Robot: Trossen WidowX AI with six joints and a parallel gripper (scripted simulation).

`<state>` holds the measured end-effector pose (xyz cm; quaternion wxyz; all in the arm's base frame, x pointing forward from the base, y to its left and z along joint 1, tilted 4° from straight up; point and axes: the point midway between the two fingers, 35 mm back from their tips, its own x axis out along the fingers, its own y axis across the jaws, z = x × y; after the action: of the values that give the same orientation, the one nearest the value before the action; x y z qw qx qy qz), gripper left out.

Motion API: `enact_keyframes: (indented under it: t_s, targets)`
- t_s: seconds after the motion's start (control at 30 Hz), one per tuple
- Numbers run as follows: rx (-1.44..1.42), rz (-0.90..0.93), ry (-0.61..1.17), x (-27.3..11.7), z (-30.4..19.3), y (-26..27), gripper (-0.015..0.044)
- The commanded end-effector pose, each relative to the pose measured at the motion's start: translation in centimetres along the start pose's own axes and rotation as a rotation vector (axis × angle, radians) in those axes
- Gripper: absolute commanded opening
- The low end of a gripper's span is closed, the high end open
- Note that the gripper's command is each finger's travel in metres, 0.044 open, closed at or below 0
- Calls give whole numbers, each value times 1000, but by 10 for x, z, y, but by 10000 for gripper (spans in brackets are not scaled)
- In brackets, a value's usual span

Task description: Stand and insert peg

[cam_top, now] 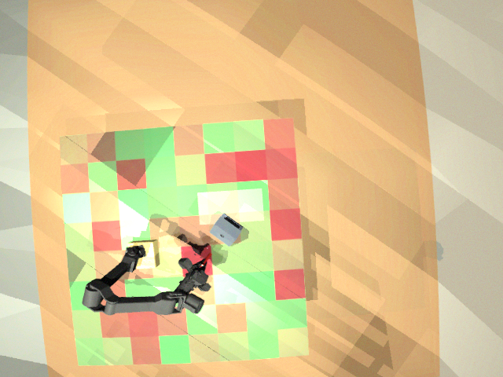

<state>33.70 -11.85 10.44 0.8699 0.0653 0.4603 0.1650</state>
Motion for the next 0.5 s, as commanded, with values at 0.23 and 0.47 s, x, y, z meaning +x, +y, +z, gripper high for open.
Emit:
enact_keyframes:
  t_s: [0.23,0.47]
  targets:
    - [6,38,-41,13,8,6,0]
    - [6,50,-55,26,13,9,0]
